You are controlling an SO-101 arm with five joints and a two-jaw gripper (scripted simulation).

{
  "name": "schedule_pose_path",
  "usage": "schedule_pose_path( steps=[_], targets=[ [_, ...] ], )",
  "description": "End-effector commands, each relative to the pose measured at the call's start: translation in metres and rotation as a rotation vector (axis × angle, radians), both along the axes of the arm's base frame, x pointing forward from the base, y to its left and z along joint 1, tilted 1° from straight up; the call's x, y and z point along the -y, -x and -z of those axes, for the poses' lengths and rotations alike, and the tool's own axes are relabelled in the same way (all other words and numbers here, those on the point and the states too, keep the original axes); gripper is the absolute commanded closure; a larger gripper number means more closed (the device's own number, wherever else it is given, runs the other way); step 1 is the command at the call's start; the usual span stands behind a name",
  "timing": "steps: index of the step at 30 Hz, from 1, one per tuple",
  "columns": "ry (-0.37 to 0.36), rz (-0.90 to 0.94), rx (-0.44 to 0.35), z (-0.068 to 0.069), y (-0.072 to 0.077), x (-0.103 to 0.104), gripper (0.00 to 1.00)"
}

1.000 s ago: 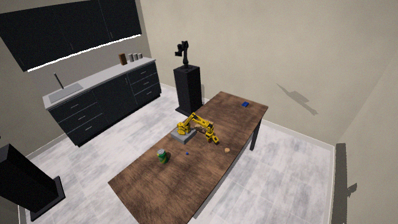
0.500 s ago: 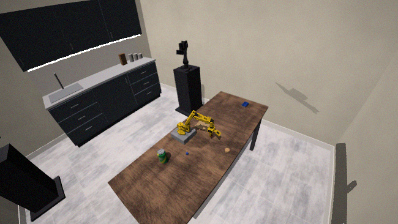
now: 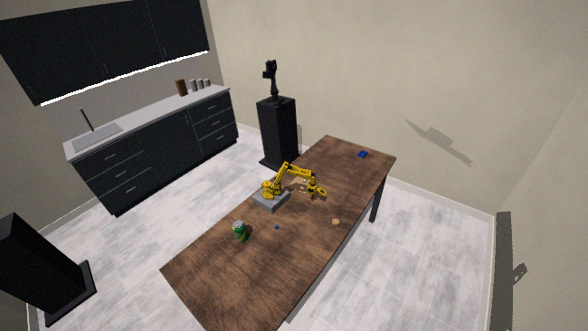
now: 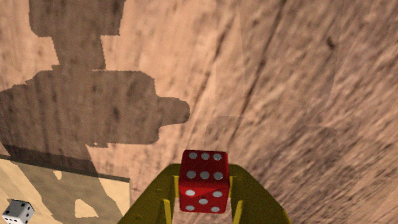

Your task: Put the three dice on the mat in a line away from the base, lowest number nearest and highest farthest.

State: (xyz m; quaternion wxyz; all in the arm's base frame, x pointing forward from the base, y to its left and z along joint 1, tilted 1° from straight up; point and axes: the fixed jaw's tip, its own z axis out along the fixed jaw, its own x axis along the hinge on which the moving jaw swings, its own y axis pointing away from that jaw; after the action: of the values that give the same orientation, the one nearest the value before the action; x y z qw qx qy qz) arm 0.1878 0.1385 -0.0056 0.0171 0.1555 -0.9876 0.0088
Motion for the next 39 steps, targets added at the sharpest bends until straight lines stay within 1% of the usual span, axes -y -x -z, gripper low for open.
schedule_pose_path(
  steps=[1, 3, 9, 13, 16, 23, 27, 31, 35, 37, 39],
  targets=[
    [-0.014, -0.109, 0.015, -0.004, 0.015, -0.019, 1.00],
    [-0.014, -0.109, 0.015, -0.004, 0.015, -0.019, 1.00],
    [-0.016, -0.263, 0.016, -0.004, 0.043, -0.042, 1.00],
    [-0.017, -0.321, 0.016, -0.004, 0.054, -0.049, 1.00],
    [-0.017, -0.336, 0.016, -0.004, 0.057, -0.051, 1.00],
    [-0.017, -0.341, 0.016, -0.005, 0.058, -0.051, 1.00],
    [-0.018, -0.377, 0.016, -0.005, 0.065, -0.055, 1.00],
    [-0.019, -0.457, 0.016, -0.005, 0.082, -0.063, 1.00],
    [-0.021, -0.566, 0.015, -0.005, 0.105, -0.072, 1.00],
    [-0.021, -0.566, 0.015, -0.005, 0.105, -0.072, 1.00],
    [-0.022, -0.622, 0.015, -0.005, 0.118, -0.075, 1.00]
  ],
)
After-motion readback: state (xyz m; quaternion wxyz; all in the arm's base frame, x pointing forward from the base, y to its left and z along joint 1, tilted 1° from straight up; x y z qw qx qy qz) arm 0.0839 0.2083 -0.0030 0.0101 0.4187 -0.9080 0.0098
